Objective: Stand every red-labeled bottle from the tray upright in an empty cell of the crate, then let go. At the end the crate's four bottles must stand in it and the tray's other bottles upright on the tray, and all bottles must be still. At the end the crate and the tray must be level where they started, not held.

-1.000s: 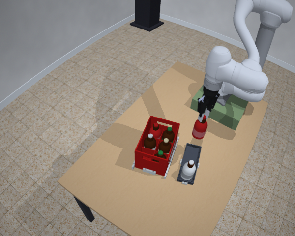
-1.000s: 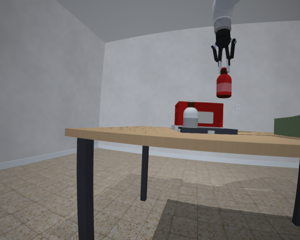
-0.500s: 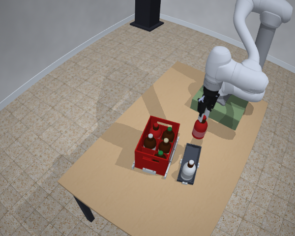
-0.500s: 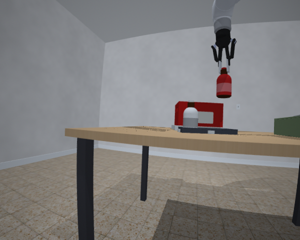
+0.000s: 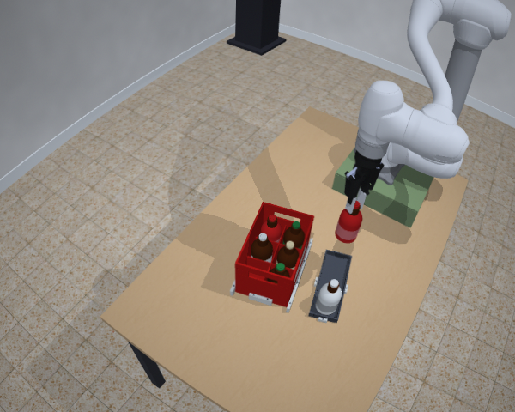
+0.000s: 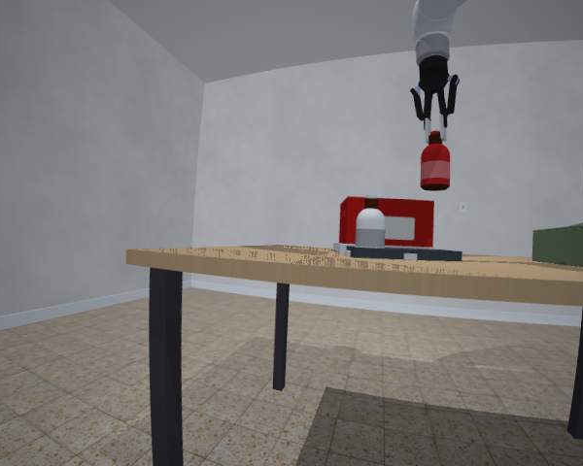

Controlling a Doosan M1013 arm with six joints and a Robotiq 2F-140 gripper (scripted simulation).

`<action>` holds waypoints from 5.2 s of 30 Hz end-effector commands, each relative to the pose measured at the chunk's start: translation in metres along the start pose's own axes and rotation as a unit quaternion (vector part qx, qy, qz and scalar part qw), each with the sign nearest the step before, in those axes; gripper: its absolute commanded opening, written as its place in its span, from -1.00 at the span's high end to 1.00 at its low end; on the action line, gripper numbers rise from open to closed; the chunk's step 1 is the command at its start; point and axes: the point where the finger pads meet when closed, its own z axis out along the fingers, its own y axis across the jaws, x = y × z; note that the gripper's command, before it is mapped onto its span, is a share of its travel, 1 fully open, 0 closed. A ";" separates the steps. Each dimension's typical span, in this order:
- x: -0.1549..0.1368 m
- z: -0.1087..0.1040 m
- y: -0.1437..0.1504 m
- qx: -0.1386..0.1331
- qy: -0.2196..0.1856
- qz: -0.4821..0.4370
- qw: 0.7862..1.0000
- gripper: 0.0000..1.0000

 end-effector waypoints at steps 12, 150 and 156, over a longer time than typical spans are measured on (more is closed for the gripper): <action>0.000 0.000 0.000 0.000 0.000 0.000 1.000 1.00; -0.047 0.000 0.194 0.000 0.000 0.000 1.000 1.00; -0.050 0.000 0.208 0.000 0.000 0.000 1.000 1.00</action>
